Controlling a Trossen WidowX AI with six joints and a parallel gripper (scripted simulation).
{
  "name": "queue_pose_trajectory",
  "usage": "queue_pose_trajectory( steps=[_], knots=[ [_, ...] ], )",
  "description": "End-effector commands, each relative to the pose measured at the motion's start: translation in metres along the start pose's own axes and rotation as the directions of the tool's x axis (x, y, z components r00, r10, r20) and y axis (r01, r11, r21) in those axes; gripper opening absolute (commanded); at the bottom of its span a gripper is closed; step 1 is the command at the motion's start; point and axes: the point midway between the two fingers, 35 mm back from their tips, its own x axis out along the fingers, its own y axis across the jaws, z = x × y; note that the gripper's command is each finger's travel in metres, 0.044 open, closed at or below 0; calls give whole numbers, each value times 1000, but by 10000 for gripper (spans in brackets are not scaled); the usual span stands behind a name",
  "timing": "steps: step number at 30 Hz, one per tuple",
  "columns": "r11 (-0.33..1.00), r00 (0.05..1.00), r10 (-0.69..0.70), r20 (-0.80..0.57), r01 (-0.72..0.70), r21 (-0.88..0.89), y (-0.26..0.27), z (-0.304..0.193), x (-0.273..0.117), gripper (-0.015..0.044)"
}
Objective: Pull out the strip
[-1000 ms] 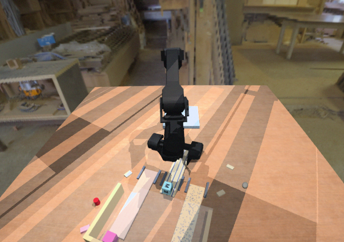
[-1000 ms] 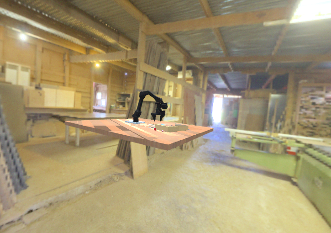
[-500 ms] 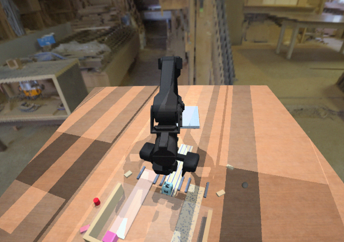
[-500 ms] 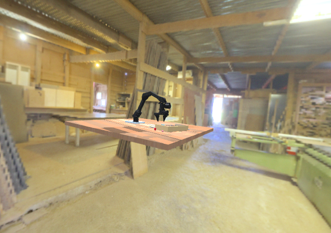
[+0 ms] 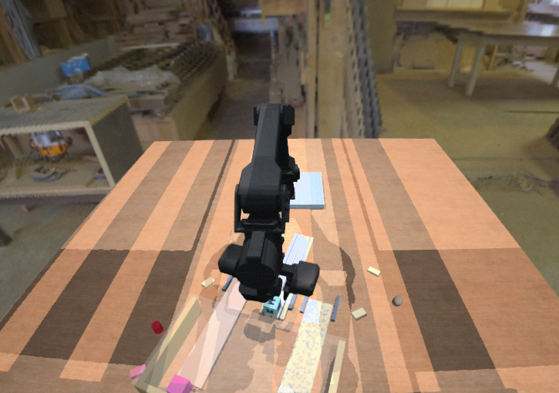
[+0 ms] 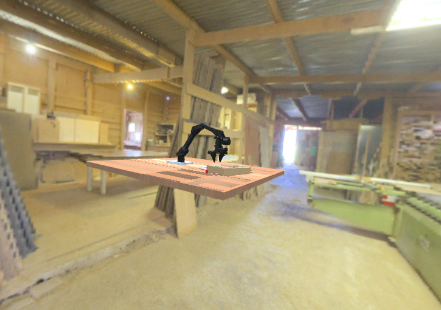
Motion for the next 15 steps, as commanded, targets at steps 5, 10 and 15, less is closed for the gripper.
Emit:
queue_pose_trajectory(
  steps=[5, 10, 15],
  knots=[
    [1000, 1000, 4, -6, -4, -4, 1, 1, 15, 250],
    [1000, 1000, 4, -6, -4, -4, 1, 1, 23, 250],
    [1000, 1000, 4, -6, -4, -4, 1, 0, 31, 250]
  ],
)
